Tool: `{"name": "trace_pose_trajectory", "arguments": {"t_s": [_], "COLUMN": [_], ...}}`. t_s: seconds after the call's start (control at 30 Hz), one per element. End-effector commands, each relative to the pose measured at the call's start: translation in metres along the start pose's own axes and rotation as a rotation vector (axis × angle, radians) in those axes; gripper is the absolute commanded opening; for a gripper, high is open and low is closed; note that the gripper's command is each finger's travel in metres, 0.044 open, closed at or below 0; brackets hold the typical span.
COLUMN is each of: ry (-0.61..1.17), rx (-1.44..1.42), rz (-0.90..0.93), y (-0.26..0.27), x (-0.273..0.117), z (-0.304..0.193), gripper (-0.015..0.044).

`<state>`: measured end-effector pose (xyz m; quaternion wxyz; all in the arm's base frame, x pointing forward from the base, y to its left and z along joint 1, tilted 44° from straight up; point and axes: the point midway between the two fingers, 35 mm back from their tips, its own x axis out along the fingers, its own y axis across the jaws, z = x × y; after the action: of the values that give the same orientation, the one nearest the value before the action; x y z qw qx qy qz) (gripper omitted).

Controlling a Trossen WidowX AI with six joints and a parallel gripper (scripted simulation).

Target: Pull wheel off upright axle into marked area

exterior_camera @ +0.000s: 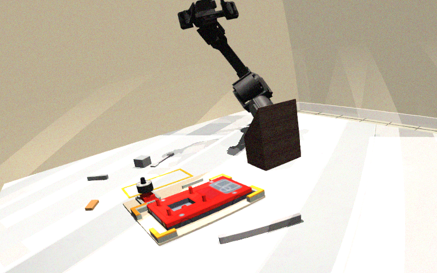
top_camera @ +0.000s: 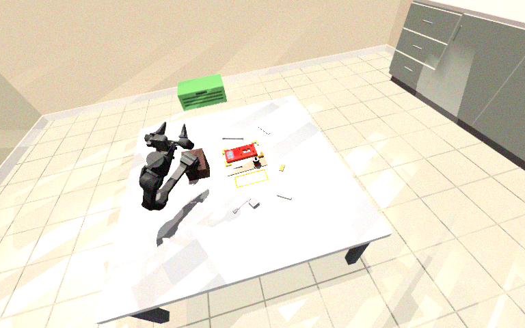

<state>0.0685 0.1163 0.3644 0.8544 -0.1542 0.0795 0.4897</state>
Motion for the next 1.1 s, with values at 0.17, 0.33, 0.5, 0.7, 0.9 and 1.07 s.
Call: {"name": "trace_pose_trajectory", "arguments": {"t_s": [0.17,0.33,0.5,0.7,0.9,1.07], "ry": [0.108,0.211,0.324,0.465,0.575,0.629], "rx": [0.118,0.273,0.551,0.862,1.147,1.339], "rz": [-0.071,-0.156,-0.313,-0.546,-0.839,-1.116], "y": [-0.025,-0.049,-0.087,-0.130,-0.172,-0.202], "x": [0.028,0.053,0.082,0.109,0.128,0.135], "z": [-0.009,-0.021,-0.040,-0.077,-0.125,-0.170], "gripper": [0.0300,0.0300,0.0300,0.0300,0.0300,0.0300]}}
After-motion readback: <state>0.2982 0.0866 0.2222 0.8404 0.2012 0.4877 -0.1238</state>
